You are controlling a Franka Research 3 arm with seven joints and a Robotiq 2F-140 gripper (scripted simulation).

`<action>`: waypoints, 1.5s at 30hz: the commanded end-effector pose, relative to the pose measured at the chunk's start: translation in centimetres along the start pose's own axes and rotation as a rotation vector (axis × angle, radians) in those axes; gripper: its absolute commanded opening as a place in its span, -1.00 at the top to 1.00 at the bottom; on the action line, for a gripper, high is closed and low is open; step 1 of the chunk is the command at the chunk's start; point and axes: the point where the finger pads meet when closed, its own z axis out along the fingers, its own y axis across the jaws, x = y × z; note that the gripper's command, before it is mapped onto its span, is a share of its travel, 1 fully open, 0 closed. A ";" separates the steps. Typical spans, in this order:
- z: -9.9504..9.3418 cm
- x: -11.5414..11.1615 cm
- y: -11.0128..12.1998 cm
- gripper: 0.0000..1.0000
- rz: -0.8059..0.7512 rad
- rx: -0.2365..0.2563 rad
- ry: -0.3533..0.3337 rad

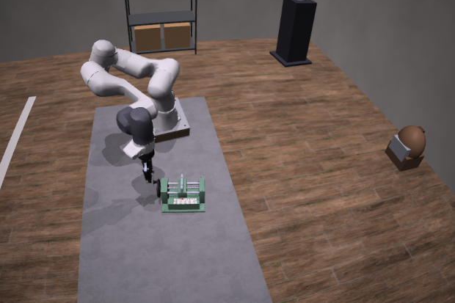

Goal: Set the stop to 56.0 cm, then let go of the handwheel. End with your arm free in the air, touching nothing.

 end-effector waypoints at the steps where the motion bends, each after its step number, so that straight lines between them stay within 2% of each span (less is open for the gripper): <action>1: -0.2 -0.1 -0.5 0.92 -0.001 0.015 -0.003; 45: -0.3 -0.1 -2.1 0.92 -0.001 0.015 -0.003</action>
